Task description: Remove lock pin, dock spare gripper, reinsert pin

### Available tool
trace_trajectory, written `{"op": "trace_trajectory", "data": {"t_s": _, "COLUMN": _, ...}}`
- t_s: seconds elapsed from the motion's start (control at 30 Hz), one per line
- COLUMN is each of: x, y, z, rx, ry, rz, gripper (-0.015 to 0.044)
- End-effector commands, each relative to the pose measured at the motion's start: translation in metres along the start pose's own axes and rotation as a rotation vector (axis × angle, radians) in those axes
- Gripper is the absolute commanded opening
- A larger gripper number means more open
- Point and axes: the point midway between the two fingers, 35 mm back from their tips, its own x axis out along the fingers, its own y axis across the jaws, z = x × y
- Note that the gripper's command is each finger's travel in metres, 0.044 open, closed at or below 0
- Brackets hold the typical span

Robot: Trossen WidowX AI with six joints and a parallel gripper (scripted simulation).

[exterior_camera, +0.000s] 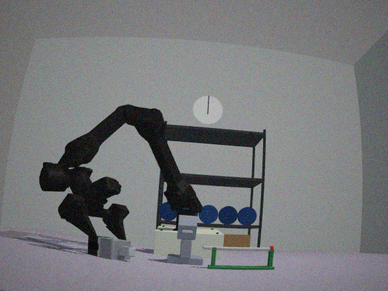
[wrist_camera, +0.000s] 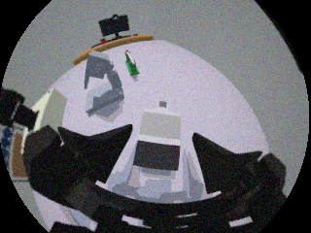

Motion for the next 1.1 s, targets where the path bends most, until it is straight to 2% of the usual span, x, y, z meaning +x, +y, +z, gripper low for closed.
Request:
{"op": "trace_trajectory", "data": {"t_s": 0.0, "x": 0.008, "y": 0.003, "z": -0.007, "rx": 0.008, "ry": -0.006, "rz": 0.007, "gripper": 0.044}}
{"op": "trace_trajectory", "data": {"t_s": 0.7, "x": 0.024, "y": 0.005, "z": -0.023, "rx": 0.008, "ry": -0.006, "rz": 0.007, "gripper": 0.044}}
{"op": "trace_trajectory", "data": {"t_s": 0.93, "x": 0.024, "y": 0.005, "z": -0.023, "rx": 0.008, "ry": -0.006, "rz": 0.007, "gripper": 0.0256}}
{"op": "trace_trajectory", "data": {"t_s": 1.07, "x": 0.024, "y": 0.005, "z": -0.023, "rx": 0.008, "ry": -0.006, "rz": 0.007, "gripper": 0.023}}
